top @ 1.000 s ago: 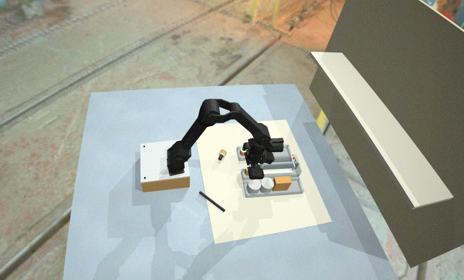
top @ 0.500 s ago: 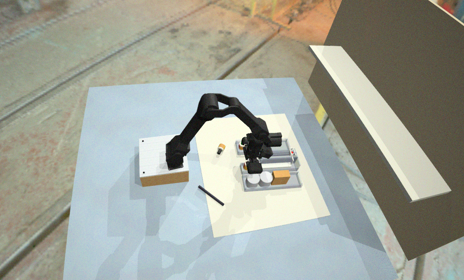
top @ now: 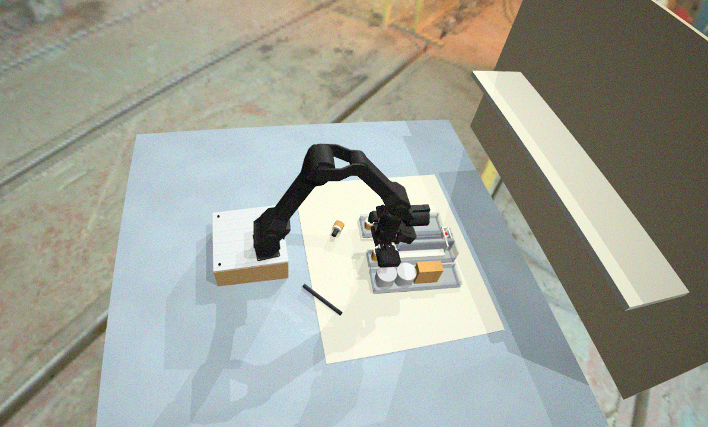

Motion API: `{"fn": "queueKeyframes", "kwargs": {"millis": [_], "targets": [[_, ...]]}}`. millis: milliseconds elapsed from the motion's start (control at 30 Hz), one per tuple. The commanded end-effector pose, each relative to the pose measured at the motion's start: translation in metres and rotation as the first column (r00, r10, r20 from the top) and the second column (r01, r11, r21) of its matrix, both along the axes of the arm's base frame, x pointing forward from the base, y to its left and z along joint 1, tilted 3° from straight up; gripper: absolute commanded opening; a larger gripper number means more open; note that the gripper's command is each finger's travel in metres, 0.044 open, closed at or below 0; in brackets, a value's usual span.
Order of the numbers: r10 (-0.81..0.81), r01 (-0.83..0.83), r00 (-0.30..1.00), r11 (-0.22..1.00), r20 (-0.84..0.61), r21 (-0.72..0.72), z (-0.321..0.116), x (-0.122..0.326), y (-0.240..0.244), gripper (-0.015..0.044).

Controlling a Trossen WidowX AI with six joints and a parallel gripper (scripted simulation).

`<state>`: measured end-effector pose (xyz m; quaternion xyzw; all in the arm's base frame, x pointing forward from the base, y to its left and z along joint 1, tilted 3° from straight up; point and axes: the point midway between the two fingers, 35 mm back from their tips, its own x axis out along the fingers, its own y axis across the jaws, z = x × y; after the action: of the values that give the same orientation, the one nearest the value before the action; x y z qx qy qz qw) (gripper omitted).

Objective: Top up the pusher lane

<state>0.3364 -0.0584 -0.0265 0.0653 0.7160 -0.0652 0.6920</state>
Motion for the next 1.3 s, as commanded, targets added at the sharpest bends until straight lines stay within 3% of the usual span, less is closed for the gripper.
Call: {"fn": "queueKeyframes", "kwargs": {"millis": [0, 1267], "targets": [[0.005, -0.005, 1.0, 1.0, 0.016, -0.005, -0.0013, 0.0036, -0.0012, 0.0], [0.005, -0.005, 1.0, 1.0, 0.016, -0.005, -0.0046, -0.0019, -0.0002, 0.0]]}}
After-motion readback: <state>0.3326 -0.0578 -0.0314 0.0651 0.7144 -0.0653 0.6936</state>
